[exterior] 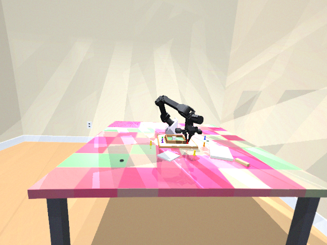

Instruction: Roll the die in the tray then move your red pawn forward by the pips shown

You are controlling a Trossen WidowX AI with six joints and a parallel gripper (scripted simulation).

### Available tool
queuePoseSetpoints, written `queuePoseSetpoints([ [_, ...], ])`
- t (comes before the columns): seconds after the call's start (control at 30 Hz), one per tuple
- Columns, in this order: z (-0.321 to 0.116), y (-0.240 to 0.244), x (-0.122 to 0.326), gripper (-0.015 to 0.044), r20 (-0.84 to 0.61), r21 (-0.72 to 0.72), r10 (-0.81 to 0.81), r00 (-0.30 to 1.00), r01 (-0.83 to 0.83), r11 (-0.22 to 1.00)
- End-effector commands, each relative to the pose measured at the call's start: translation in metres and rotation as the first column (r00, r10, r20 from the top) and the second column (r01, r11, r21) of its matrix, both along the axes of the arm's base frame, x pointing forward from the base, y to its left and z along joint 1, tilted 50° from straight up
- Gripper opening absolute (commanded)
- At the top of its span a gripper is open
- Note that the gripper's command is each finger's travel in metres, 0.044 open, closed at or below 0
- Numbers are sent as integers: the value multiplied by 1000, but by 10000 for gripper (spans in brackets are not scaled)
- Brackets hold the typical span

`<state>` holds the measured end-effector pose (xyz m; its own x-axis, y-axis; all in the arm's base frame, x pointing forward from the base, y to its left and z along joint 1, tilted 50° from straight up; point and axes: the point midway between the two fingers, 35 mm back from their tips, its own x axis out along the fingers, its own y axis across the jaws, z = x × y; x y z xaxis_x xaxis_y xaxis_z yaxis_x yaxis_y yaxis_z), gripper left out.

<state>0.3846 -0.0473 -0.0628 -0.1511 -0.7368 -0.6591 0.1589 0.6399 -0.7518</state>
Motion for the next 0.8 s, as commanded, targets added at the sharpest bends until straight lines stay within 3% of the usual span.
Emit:
queuePoseSetpoints([
  [0.0,-3,-2,-2,0,-8,-4,9,1000,-9,1000],
  [0.27,-11,-11,-3,0,-8,-4,9,1000,-9,1000],
  [0.6,-6,-6,-1,262,1,0,4,1000,-4,1000],
  [0.77,24,29,6,394,-8,-2,9,1000,-9,1000],
])
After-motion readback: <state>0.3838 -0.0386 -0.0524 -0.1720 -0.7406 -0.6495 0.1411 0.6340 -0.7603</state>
